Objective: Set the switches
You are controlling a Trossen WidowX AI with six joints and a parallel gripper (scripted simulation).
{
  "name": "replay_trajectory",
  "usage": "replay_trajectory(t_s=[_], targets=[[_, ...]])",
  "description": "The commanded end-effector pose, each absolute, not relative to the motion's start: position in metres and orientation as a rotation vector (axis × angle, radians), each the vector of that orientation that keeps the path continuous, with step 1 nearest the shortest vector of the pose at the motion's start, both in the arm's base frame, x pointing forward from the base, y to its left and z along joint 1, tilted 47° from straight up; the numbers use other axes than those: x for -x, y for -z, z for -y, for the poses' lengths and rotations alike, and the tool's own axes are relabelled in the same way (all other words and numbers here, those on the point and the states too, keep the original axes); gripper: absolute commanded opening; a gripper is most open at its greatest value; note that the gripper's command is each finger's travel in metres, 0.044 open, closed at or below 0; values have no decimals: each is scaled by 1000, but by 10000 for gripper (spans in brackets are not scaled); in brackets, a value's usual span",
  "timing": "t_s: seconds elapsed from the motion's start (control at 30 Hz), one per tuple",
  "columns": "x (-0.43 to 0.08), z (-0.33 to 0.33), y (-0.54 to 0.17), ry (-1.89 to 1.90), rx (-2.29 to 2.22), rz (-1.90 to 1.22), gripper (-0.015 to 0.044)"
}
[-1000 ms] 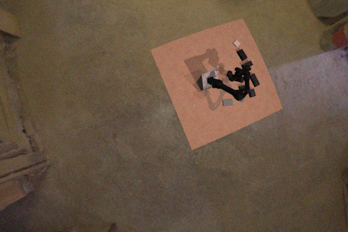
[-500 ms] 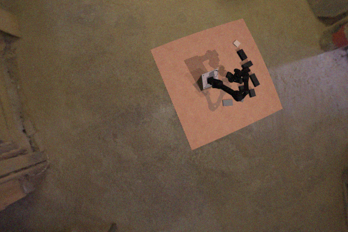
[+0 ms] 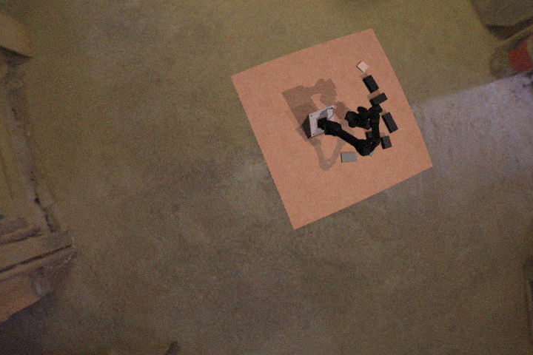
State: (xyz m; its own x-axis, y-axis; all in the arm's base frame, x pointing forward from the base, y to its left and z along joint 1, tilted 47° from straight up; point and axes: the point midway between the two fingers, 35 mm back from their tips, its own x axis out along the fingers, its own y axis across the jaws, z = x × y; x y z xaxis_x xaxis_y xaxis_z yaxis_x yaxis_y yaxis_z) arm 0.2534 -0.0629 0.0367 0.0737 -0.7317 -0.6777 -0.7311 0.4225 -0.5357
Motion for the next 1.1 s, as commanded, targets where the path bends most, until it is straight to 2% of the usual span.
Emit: replay_trajectory(t_s=[0.0, 1.07], targets=[[-251, 65, -34, -13, 1296, -1649, 338], [-242, 88, -28, -12, 1297, -1649, 338]])
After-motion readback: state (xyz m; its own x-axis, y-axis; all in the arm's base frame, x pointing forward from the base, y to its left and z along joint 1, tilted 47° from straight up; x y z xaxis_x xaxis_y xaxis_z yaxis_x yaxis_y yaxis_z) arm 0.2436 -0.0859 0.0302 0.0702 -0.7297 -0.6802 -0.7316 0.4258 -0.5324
